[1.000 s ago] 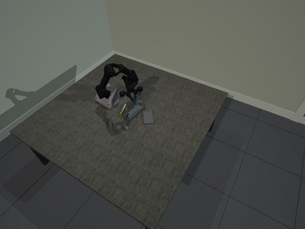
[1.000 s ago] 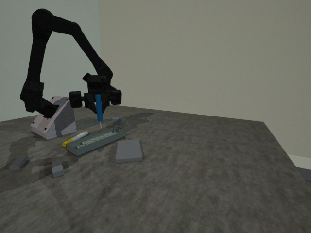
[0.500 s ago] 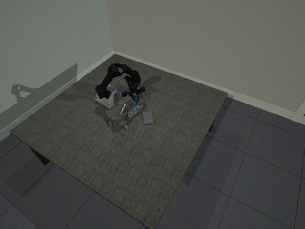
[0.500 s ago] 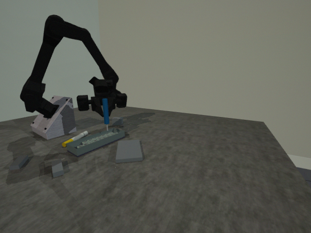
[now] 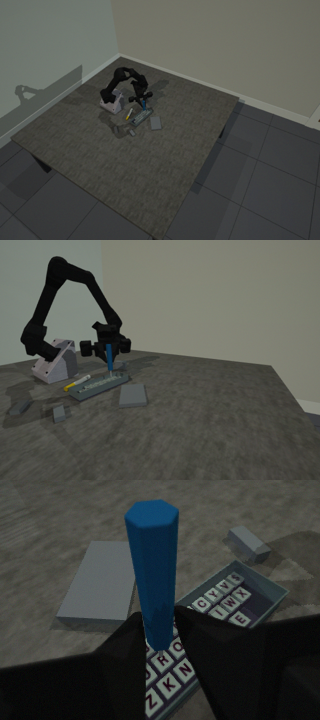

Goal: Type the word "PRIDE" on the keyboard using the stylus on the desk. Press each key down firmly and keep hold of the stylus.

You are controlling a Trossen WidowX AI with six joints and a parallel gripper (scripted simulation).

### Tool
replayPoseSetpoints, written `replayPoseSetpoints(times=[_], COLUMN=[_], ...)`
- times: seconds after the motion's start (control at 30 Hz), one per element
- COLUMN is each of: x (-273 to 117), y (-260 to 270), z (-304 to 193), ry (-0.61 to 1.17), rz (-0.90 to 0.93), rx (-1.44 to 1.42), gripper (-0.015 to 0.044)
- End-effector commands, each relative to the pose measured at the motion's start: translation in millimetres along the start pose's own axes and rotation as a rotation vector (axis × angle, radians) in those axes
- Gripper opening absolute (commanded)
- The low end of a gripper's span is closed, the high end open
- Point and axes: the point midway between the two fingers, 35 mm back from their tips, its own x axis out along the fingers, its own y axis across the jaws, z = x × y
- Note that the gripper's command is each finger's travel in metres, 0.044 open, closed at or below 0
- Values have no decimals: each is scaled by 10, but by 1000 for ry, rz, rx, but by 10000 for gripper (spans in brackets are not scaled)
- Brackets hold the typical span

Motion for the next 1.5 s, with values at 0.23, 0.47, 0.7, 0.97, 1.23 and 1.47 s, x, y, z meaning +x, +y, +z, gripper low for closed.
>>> replayPoseSetpoints(times=[0.23,0.47,0.7,0.97,1.23,1.47], x=[40,59,73,77,23,-116], y=[3,2,2,2,7,2], z=[-63,-95,-119,-124,-34,195], ry=[-4,-4,-4,-4,-3,-3], rz=[3,3,3,3,4,4], rx=[-6,-6,-6,-6,-6,-6], gripper=[81,81,81,81,81,81])
